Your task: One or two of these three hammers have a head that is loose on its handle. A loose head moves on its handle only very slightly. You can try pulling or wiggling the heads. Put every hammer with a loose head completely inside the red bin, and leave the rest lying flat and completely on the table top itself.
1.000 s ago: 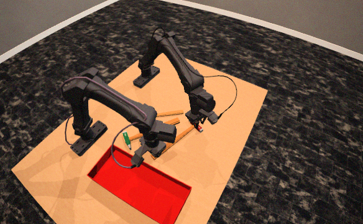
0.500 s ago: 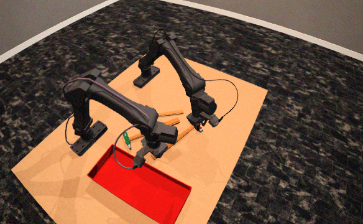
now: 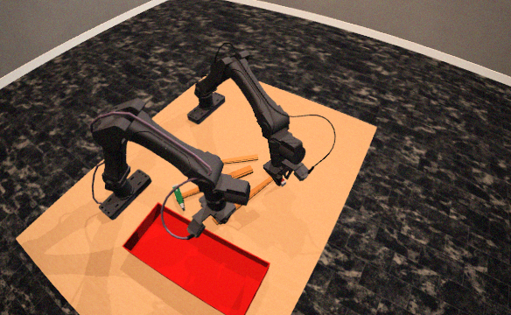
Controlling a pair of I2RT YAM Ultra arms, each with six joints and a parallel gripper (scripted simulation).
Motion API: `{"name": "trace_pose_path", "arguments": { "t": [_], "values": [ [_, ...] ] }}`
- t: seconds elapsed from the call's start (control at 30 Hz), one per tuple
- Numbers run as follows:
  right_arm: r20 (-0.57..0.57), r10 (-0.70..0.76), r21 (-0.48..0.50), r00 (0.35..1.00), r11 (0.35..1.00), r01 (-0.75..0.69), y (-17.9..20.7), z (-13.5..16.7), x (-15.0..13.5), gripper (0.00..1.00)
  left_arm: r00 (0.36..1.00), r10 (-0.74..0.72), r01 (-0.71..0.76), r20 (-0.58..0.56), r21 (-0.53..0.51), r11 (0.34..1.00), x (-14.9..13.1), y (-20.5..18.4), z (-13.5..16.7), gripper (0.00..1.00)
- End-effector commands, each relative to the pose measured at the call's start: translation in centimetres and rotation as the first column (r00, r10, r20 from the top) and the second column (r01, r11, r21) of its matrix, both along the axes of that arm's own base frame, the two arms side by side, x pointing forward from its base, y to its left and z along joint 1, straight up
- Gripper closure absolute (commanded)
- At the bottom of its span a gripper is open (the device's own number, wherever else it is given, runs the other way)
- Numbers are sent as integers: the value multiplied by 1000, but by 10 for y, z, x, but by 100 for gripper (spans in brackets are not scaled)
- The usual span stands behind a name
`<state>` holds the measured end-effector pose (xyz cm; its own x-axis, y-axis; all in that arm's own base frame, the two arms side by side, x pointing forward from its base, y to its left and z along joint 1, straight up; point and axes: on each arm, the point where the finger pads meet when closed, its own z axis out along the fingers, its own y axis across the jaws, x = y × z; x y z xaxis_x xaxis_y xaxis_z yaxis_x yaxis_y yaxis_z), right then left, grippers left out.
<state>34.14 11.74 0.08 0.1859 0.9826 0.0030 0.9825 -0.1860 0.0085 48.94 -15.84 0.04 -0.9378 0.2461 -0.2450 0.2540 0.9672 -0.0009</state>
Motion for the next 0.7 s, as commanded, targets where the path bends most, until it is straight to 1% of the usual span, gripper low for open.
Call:
{"name": "trace_pose_path", "arguments": {
  "t": [0.0,0.03,0.07,0.13,0.17,0.23,0.27,0.33,0.37,0.57,0.67],
  "values": [
    [-19,-8,-2,1000,1000,8,-2,-6,-6,48,999,-2,2,35,-8,1000,11,1,6,58],
    [-20,-8,-3,1000,1000,8,-2,-6,-6,48,1000,-2,2,31,-6,1000,10,1,6,58],
    [-20,-8,-3,1000,1000,8,-2,-6,-6,52,1000,-2,2,31,-6,1000,10,1,6,58],
    [-3,-8,0,1000,1000,8,-1,0,-2,52,1000,-2,2,31,-6,1000,10,1,6,58],
    [-3,-8,0,1000,1000,8,-1,0,-2,57,1000,0,0,31,-8,1000,8,-1,10,58],
    [-3,-8,0,1000,1000,8,-1,0,-2,57,1000,0,0,31,-8,1000,8,-1,10,58],
    [-3,-8,0,1000,1000,8,-1,0,-2,61,1000,0,0,31,-8,1000,8,-1,10,58],
    [-17,-8,-5,1000,1000,8,-1,-4,-3,61,1000,0,0,31,-8,1000,8,-1,10,58],
    [-17,-8,-5,1000,1000,8,-1,-4,-3,65,1000,0,0,31,-8,1000,8,-1,10,58],
    [-17,-8,-5,1000,1000,8,-1,-4,-3,68,1000,0,0,31,-8,1000,8,-1,10,58],
    [-3,-8,0,1000,1000,8,0,0,-1,72,1000,0,0,31,-8,1000,8,-1,10,58]
  ]
}}
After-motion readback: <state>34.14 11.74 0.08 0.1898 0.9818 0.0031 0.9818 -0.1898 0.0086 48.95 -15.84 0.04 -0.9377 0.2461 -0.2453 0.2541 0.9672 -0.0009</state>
